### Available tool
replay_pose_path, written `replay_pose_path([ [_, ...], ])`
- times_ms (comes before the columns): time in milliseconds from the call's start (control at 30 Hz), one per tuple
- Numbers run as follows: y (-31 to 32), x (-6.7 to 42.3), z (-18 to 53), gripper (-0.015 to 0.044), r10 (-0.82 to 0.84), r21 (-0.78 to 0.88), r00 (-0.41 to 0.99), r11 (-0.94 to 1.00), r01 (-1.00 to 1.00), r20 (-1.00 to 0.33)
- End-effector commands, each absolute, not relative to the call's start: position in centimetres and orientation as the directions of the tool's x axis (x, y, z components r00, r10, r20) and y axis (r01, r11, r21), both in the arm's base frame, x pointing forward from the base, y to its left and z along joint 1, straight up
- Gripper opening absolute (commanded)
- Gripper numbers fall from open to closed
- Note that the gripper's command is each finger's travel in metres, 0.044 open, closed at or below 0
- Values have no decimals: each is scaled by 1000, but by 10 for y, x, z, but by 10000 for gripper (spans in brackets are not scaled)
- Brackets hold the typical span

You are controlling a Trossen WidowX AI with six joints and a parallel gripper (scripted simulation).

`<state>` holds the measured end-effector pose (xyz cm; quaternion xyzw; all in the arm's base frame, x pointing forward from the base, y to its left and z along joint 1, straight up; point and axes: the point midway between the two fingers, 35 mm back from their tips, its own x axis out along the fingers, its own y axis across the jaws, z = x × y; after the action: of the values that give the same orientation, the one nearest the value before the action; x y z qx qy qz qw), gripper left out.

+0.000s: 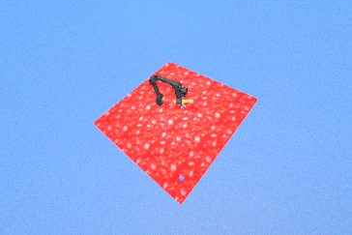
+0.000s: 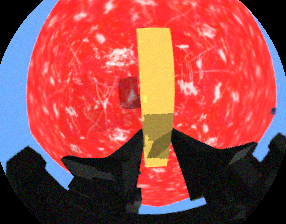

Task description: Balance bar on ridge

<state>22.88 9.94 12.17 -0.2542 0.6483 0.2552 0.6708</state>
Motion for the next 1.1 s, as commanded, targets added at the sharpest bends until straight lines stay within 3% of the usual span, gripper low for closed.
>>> replay_pose_path([
  [0, 99, 228, 113, 0, 11, -9, 25, 743, -669, -1000],
  [1067, 99, 228, 106, 0, 11, -9, 25, 743, -669, -1000],
])
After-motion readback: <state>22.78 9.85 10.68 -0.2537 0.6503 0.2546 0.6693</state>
